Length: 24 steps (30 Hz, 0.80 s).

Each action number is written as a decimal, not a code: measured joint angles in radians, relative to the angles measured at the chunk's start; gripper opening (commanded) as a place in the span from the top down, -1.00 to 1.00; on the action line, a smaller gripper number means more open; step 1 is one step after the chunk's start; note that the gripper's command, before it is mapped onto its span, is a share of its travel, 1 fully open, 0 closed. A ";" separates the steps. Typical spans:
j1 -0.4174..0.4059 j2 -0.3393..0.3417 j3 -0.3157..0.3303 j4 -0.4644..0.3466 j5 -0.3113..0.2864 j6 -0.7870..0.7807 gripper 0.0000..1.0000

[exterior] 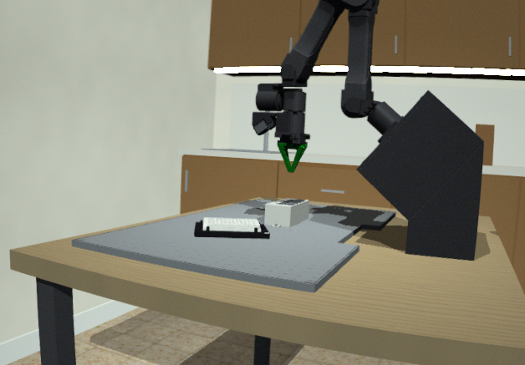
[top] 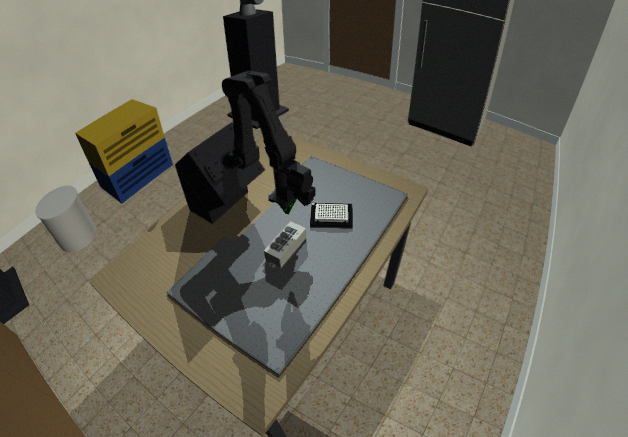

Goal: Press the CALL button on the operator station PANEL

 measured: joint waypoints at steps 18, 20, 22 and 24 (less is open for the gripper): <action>0.008 0.044 -0.018 0.029 0.009 0.008 1.00; 0.010 0.056 -0.024 0.041 0.010 0.009 1.00; 0.010 0.071 -0.027 0.052 0.012 0.010 1.00; 0.013 0.084 -0.032 0.068 0.012 0.011 1.00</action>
